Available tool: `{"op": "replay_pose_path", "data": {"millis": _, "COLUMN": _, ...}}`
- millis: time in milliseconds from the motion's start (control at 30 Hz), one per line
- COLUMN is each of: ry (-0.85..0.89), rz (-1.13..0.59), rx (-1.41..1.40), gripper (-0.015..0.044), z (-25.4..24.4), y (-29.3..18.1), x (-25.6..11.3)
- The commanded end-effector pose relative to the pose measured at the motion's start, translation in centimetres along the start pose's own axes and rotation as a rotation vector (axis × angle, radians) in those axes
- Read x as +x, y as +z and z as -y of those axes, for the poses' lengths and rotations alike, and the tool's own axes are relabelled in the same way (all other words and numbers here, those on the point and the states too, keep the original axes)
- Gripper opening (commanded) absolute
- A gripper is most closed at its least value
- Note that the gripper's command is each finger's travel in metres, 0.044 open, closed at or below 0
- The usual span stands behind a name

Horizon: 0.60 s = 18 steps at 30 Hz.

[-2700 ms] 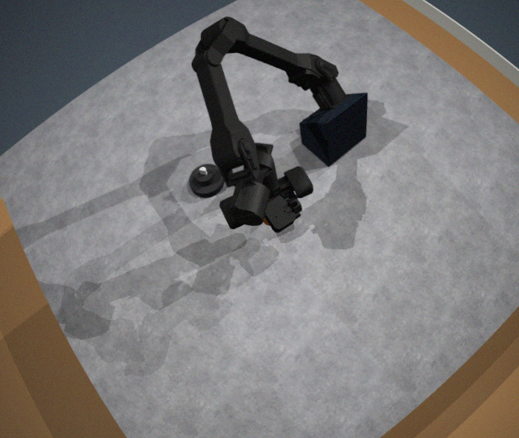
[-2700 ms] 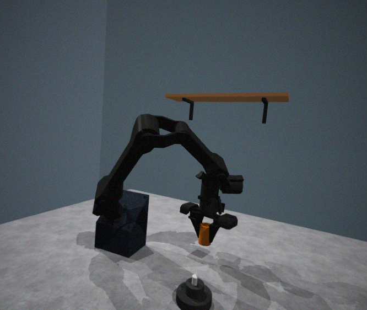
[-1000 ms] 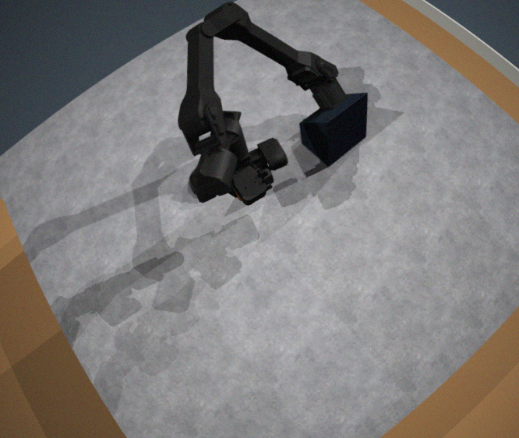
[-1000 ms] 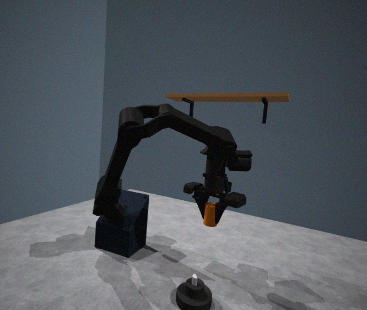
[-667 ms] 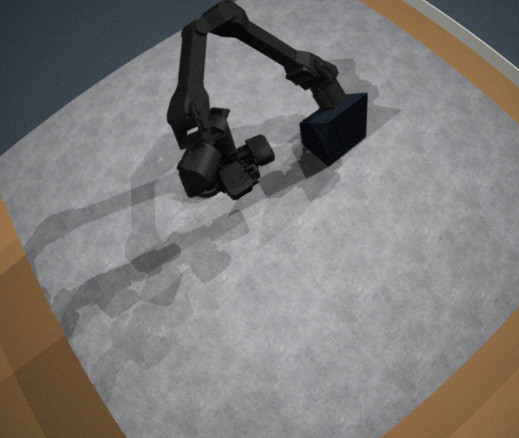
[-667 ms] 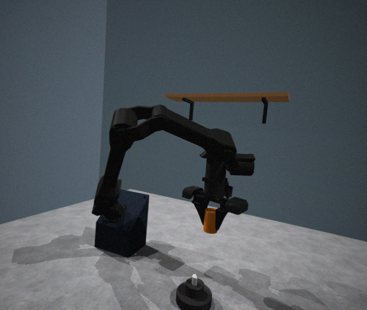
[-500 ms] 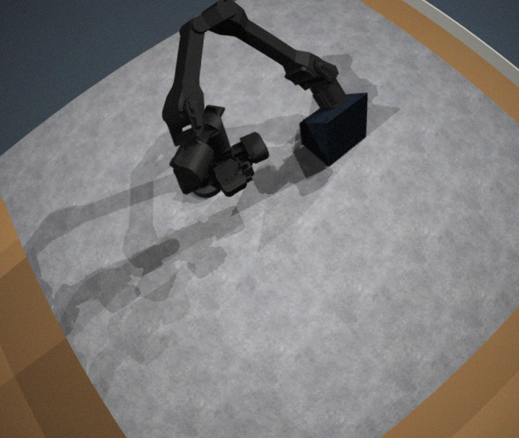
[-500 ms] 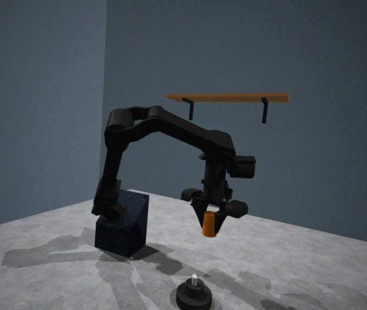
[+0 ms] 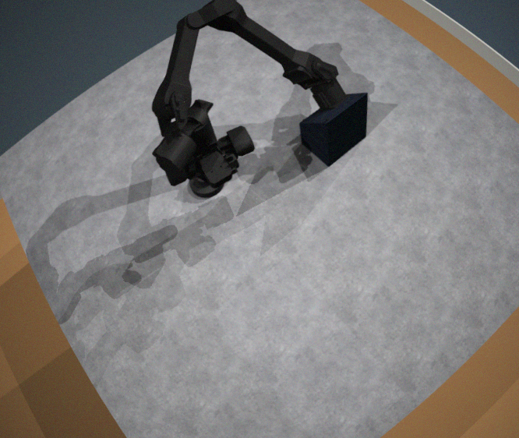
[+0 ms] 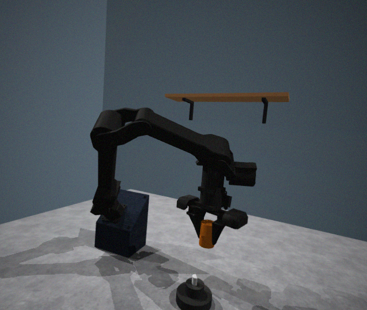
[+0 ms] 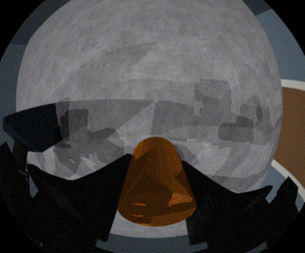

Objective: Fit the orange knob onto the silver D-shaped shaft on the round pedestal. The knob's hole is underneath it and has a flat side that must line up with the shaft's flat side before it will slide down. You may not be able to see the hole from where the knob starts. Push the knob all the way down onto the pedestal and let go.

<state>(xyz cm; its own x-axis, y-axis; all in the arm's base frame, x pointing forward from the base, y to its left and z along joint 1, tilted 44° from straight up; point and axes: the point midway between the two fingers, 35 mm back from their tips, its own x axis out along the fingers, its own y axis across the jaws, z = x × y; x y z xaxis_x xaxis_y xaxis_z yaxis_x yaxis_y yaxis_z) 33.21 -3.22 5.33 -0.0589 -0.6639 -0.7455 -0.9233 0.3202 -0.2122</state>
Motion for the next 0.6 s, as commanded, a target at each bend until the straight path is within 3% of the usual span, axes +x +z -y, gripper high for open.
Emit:
{"op": "replay_pose_path", "data": {"millis": 0, "ry": -0.01, "rz": -0.003, "rx": -0.005, "gripper": 0.0, "z": 0.5, "y": -1.2, "x": 0.2}}
{"op": "replay_pose_path", "data": {"millis": 567, "ry": -0.016, "rz": -0.023, "rx": -0.013, "gripper": 0.0, "z": 1.9, "y": -6.3, "x": 1.6}}
